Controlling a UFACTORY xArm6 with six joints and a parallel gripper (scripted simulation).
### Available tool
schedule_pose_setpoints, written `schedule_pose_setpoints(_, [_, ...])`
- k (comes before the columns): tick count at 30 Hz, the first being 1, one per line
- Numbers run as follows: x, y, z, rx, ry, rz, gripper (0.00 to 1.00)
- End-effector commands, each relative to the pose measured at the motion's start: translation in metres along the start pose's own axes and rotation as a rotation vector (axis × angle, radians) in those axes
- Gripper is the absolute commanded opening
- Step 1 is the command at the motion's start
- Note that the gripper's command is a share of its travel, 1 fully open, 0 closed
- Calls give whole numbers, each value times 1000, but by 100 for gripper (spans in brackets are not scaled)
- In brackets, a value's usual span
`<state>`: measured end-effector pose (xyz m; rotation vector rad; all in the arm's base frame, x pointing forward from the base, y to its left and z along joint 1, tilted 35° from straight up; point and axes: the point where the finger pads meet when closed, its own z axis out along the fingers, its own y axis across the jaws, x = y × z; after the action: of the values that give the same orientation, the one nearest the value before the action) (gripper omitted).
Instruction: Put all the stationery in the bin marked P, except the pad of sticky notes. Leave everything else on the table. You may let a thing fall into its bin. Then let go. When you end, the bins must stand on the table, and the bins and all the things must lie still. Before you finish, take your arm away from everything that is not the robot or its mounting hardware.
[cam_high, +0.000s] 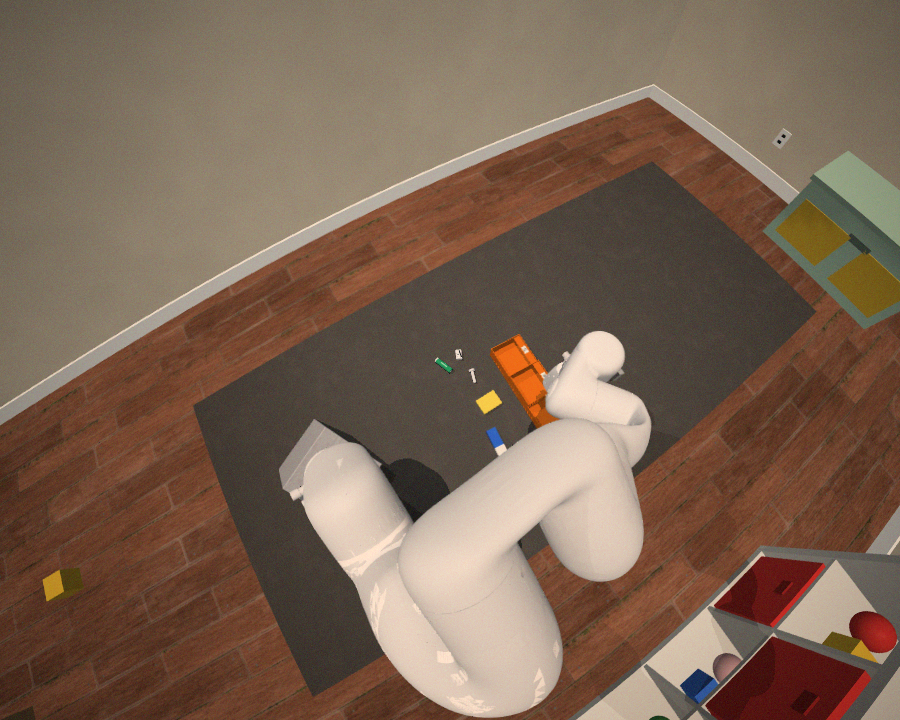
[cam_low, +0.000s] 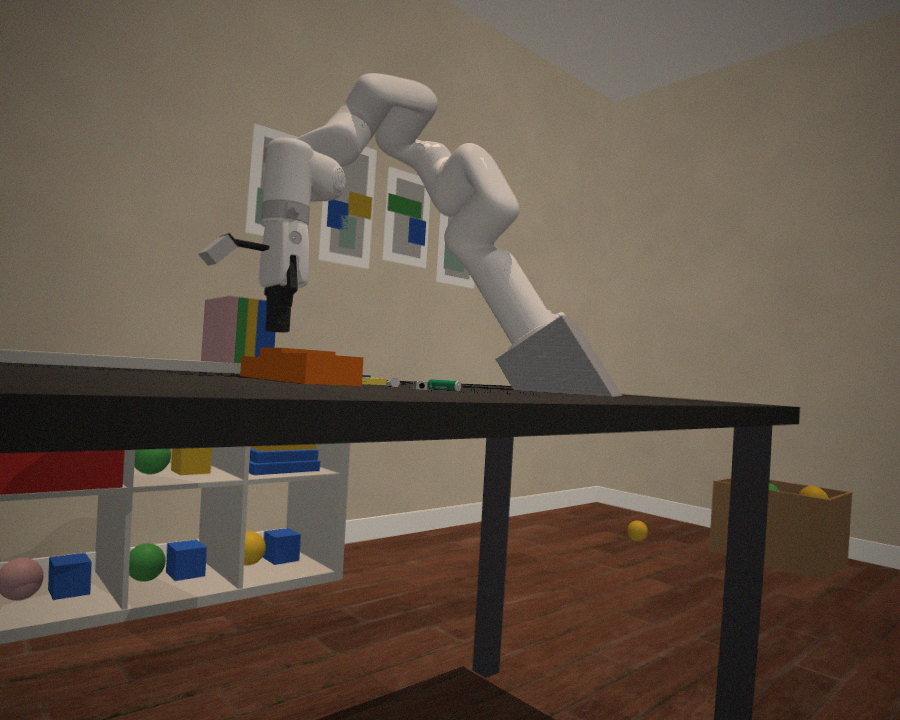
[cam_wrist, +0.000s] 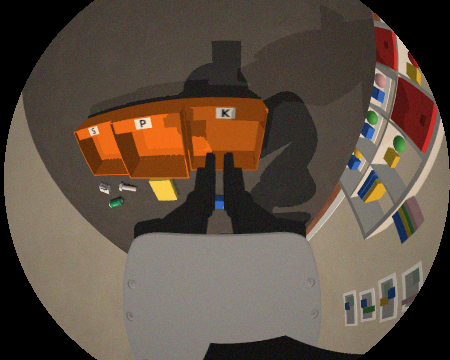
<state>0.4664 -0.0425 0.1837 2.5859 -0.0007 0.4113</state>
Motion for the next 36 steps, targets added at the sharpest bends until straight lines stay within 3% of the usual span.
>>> schedule_pose_setpoints(1, [0, -9, -2, 1, 3, 0, 7])
schedule_pose_setpoints(17, [-8, -82, -2, 1, 2, 0, 7])
schedule_pose_setpoints(22, [-8, -82, -2, 1, 2, 0, 7])
schedule_pose_setpoints(36, [-8, -82, 30, 1, 2, 0, 7])
